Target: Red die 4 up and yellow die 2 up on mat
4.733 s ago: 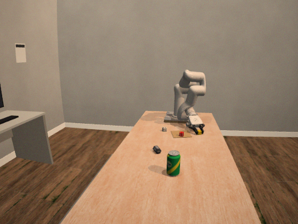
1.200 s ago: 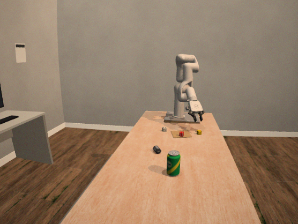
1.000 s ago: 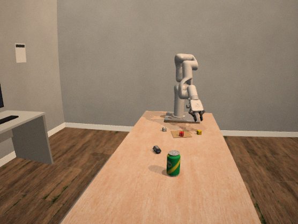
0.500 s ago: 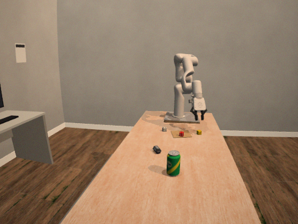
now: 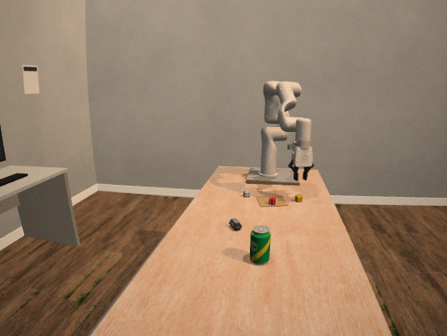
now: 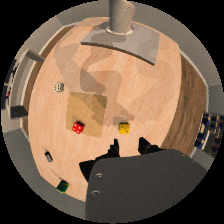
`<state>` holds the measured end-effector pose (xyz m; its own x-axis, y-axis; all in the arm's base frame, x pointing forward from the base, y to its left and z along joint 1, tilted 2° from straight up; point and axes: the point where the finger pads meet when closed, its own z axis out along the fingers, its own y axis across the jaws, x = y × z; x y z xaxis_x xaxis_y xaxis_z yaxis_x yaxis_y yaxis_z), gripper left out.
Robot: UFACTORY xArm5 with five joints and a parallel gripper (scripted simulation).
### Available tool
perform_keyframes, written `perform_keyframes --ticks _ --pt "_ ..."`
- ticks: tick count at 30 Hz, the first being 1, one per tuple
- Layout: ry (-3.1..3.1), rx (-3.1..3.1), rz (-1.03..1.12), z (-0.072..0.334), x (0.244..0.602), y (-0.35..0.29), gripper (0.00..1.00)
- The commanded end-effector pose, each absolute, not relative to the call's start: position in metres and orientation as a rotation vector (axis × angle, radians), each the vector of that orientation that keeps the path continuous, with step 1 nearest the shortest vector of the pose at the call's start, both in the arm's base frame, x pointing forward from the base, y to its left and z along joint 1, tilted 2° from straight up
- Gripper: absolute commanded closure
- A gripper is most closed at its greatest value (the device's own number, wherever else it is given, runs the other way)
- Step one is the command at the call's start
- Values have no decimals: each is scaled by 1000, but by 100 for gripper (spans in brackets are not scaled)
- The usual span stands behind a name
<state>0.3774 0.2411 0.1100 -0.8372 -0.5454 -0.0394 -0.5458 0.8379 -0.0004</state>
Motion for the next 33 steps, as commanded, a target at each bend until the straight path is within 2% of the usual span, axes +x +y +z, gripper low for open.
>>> perform_keyframes --ticks 1,4,5,22,33 --pt "3022 -901 -5 111 380 243 53" --pt "3025 -902 -7 111 380 243 53" --pt "3025 -902 -7 111 380 243 0" --pt "3037 -860 -7 111 380 243 0" --pt "3124 -440 -10 108 379 242 0"
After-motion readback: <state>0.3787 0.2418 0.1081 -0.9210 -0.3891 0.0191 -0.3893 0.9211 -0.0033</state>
